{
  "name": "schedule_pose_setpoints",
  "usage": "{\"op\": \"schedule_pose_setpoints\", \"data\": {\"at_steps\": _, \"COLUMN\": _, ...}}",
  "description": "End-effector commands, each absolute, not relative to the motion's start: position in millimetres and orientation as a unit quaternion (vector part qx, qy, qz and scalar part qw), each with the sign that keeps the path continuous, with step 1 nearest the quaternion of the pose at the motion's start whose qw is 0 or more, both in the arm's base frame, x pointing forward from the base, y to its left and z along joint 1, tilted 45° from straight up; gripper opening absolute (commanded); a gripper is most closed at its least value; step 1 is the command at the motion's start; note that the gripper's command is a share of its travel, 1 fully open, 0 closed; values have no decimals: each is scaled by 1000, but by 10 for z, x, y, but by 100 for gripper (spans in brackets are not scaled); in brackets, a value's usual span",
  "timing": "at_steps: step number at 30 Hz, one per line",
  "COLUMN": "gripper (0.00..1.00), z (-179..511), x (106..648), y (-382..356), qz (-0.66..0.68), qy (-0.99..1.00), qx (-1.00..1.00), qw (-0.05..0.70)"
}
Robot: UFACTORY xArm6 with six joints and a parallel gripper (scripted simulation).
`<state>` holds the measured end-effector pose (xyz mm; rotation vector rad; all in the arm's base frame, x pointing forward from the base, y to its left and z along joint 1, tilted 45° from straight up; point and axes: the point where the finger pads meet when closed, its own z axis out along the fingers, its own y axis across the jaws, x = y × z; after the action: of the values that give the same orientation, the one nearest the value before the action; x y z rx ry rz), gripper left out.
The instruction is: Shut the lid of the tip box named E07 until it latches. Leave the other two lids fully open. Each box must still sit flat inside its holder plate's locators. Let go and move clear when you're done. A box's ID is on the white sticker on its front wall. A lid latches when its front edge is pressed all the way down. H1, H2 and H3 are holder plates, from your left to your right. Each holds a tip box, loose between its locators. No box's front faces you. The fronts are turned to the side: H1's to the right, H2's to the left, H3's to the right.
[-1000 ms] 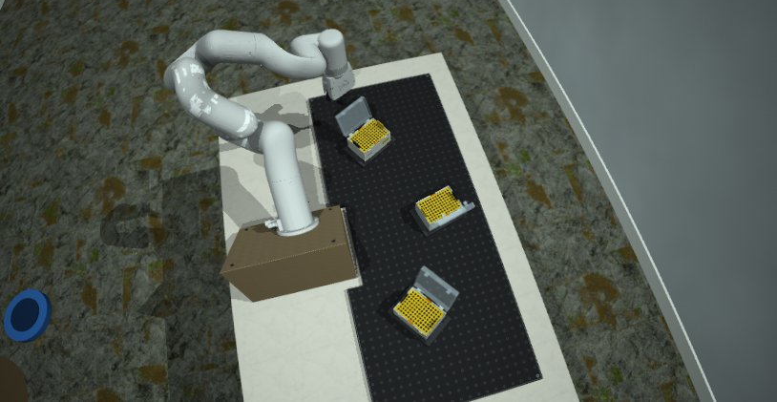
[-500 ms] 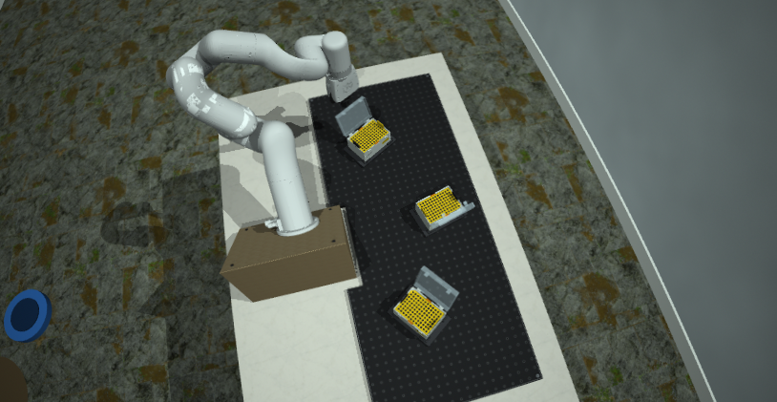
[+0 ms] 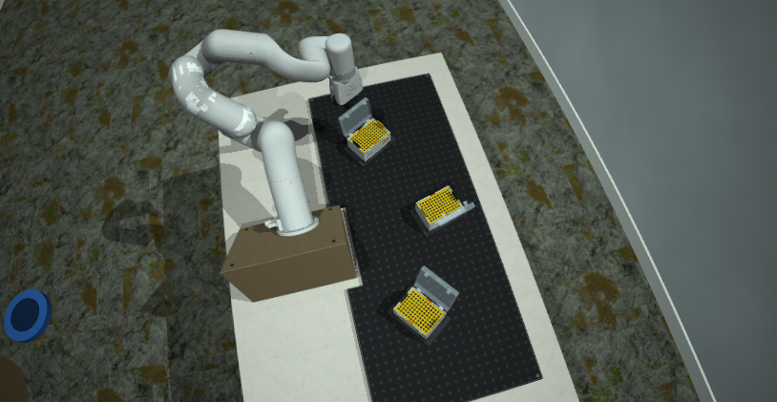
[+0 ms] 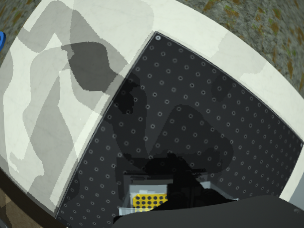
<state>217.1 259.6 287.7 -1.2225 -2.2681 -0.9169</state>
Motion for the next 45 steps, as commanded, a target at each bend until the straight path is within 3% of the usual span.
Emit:
{"op": "schedule_pose_setpoints", "data": {"at_steps": 1, "gripper": 0, "z": 2864, "x": 2201, "y": 2566, "qz": -329, "qy": -812, "qx": -437, "qw": 201}}
{"op": "schedule_pose_setpoints", "data": {"at_steps": 45, "gripper": 0, "z": 2644, "x": 2430, "y": 2280, "qz": -329, "qy": -812, "qx": -437, "qw": 201}}
